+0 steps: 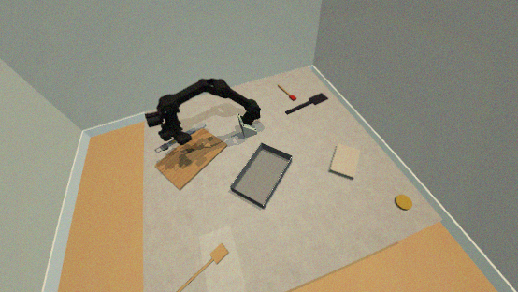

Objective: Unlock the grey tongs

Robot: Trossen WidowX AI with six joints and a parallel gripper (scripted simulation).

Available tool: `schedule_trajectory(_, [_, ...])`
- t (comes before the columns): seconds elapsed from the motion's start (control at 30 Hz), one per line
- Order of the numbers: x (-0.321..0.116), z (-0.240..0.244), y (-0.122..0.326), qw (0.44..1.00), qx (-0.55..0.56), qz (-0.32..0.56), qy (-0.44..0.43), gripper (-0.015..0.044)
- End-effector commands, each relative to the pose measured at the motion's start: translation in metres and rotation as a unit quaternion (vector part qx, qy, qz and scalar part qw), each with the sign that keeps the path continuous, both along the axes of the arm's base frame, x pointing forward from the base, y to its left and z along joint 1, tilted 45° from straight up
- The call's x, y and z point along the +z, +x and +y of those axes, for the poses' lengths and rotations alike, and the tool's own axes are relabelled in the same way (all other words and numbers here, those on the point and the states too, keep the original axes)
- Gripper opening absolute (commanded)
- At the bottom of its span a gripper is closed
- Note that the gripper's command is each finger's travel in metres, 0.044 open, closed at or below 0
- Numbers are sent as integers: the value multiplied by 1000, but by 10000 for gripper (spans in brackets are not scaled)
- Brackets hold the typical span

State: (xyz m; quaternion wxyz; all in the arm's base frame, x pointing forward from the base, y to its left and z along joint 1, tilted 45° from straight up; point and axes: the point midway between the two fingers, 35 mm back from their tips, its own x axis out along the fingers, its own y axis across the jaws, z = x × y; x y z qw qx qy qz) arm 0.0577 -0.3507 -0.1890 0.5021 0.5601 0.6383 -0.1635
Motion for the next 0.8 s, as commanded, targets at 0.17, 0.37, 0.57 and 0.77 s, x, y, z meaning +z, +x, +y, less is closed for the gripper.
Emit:
schedule_trajectory(0.17, [3,-11,-2,997,-38,-22,-66,-150])
schedule_trajectory(0.37, [5,-18,-3,992,-59,-37,-108,-150])
schedule_trajectory(0.57, [9,-23,-5,984,-79,-52,-149,-150])
schedule_trajectory(0.77, [15,-27,-7,975,-96,-68,-190,-150])
